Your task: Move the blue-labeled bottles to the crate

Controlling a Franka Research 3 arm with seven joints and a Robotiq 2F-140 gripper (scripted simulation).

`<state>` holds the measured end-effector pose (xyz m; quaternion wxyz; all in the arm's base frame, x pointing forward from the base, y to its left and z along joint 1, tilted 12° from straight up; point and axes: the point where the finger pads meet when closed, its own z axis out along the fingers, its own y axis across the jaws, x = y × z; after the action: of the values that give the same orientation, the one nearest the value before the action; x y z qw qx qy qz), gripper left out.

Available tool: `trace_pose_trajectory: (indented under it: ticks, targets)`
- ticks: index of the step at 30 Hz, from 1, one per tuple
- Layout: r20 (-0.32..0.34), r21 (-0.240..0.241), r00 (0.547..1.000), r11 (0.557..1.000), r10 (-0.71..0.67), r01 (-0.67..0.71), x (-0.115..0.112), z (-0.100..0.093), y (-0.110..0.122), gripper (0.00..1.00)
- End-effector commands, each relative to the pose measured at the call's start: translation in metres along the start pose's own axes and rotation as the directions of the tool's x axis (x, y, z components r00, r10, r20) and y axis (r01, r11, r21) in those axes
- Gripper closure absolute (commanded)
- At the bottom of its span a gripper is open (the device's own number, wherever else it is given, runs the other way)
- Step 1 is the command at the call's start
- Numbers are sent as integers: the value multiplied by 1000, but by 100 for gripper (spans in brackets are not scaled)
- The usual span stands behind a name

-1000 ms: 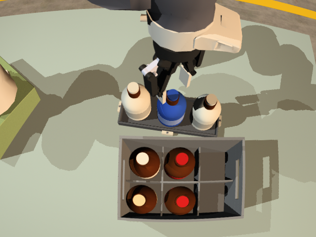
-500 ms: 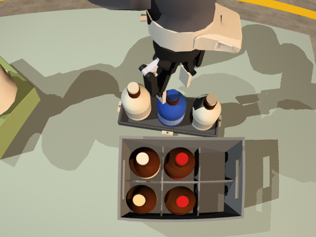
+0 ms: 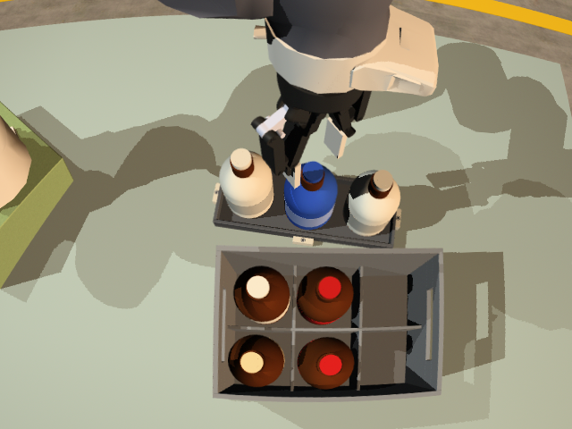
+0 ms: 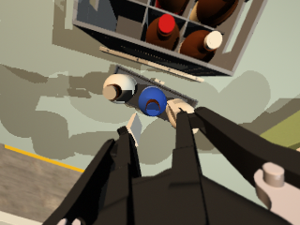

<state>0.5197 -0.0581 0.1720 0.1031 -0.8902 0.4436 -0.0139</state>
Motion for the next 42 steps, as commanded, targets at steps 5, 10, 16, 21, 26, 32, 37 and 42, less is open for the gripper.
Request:
trace_pose_trajectory:
  ticks: [5, 10, 16, 21, 26, 32, 37, 42]
  targets:
    - [-3, -1, 1000, 1000, -2, 2, 0, 1, -2, 62]
    - [-3, -1, 1000, 1000, -2, 2, 0, 1, -2, 62]
    - [-3, -1, 1000, 1000, -2, 2, 0, 4, -2, 62]
    - [-3, -1, 1000, 1000, -2, 2, 0, 7, -2, 62]
    - [-3, -1, 1000, 1000, -2, 2, 0, 12, -2, 62]
    - [-3, -1, 1000, 1000, -2, 2, 0, 20, -2, 62]
    - [-3, -1, 1000, 1000, -2, 2, 0, 24, -2, 62]
    - [-3, -1, 1000, 1000, -2, 2, 0, 30, -2, 62]
